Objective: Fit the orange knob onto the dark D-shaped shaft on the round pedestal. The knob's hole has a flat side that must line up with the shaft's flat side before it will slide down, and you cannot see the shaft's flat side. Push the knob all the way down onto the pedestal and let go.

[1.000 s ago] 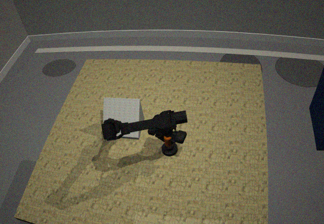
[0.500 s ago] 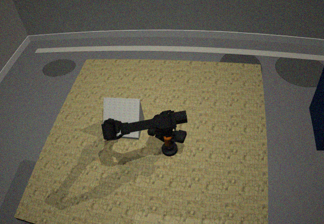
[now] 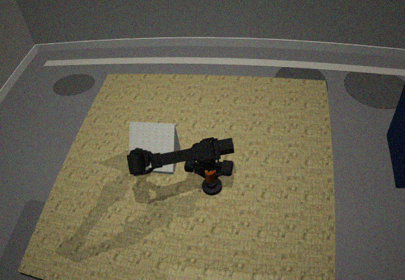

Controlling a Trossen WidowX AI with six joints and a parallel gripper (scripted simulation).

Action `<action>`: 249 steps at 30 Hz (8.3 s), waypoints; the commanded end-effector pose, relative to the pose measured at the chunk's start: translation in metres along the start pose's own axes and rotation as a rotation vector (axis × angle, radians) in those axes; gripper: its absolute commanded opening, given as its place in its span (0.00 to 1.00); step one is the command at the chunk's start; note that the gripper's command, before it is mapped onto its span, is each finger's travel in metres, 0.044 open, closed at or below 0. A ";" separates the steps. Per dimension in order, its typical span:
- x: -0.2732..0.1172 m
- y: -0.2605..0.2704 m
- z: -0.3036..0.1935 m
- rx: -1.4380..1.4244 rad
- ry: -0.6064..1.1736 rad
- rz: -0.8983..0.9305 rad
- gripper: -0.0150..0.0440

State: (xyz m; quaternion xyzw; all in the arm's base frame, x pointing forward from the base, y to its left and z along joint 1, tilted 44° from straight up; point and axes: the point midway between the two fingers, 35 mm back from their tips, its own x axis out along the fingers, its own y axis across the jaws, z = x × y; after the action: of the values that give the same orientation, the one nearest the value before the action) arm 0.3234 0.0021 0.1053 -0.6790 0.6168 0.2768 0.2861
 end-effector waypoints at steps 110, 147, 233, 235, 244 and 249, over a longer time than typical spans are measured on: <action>0.001 -0.001 -0.001 -0.636 0.004 -0.002 0.25; 0.001 -0.001 -0.001 -0.846 0.004 -0.001 0.25; -0.003 -0.002 -0.002 -1.389 0.004 0.000 0.25; -0.003 -0.002 -0.001 -1.463 0.004 0.000 0.25; 0.000 -0.001 0.001 -1.474 0.004 0.000 0.25; 0.001 -0.002 0.000 -1.474 0.004 0.000 0.25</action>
State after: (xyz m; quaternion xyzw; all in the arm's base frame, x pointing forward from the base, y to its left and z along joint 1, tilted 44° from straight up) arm 0.3246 0.0024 0.1046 -0.6961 0.2729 0.6185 -0.2418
